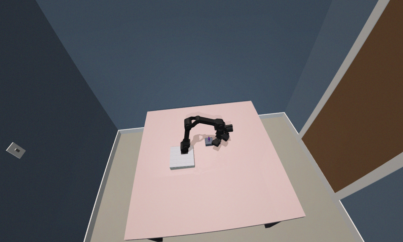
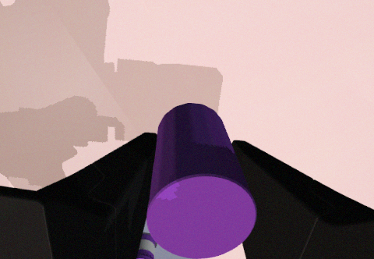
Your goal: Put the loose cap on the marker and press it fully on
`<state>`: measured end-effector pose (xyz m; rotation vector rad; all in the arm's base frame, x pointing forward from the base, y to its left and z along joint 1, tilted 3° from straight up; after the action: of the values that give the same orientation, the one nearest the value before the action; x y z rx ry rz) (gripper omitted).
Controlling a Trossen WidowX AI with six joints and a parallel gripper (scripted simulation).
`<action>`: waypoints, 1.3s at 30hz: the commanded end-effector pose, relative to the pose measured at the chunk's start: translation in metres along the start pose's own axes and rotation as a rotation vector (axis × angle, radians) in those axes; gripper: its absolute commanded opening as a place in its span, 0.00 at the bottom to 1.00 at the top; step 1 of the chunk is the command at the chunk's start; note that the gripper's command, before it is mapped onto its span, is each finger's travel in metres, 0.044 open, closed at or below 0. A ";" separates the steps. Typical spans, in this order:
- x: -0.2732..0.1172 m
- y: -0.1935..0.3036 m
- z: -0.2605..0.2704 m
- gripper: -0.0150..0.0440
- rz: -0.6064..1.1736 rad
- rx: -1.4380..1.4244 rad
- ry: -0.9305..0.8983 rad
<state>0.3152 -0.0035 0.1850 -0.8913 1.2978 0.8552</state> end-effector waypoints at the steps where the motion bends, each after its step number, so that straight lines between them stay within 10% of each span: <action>1: -0.003 0.014 0.008 0.25 0.001 0.003 0.005; 39: -0.014 0.109 0.044 0.25 0.008 0.003 -0.001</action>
<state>0.2345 0.0818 0.1983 -0.8818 1.2978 0.8655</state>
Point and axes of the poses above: the point midway between the two fingers, 35 mm back from their tips, its own x axis out along the fingers, its own z axis across the jaws, y = z × x, the point moved 6 cm from there along -x, back along the fingers, and after that the axes turned 13 degrees about -x, right-handed, at the moved point
